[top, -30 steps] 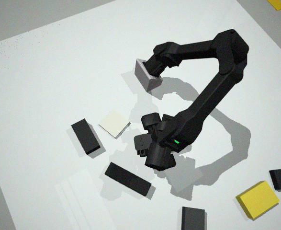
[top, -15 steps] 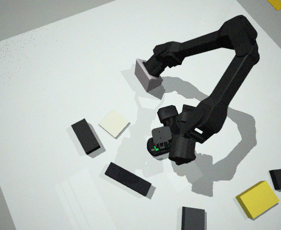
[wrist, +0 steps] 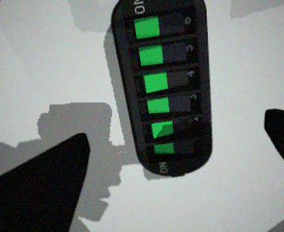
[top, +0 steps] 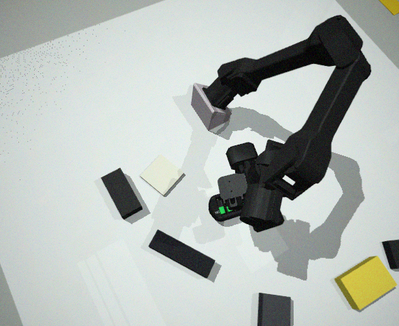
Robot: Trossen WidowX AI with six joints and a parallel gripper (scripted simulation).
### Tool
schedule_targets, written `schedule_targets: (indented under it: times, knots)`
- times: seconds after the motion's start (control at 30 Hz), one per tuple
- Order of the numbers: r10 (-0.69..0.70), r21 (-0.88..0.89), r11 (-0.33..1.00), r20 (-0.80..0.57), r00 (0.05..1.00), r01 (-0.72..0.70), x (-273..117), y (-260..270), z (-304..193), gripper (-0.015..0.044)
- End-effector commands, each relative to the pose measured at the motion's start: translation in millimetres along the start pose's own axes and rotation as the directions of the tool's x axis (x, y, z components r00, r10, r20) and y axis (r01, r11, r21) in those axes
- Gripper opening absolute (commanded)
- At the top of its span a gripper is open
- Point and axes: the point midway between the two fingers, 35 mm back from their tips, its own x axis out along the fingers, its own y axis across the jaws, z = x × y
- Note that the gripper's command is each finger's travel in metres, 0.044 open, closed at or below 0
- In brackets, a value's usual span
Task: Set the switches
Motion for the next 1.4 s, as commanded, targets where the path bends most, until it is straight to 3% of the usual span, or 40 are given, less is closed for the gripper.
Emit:
schedule_targets:
  times: [0.0, 0.03, 0.6, 0.9, 1.37]
  knots:
    - [0.001, -0.008, 1.000, 0.004, 1.000, -0.001, -10.8, -0.8, -0.7, 0.0440]
    - [0.001, -0.008, 1.000, 0.004, 1.000, -0.001, -10.8, -0.8, -0.7, 0.0440]
    - [0.001, -0.008, 1.000, 0.004, 1.000, -0.001, -10.8, -0.8, -0.7, 0.0000]
    - [0.001, -0.008, 1.000, 0.004, 1.000, -0.001, -10.8, -0.8, -0.7, 0.0000]
    - [0.004, -0.003, 1.000, 0.002, 1.000, -0.004, -10.4, -0.2, -1.0, 0.0368]
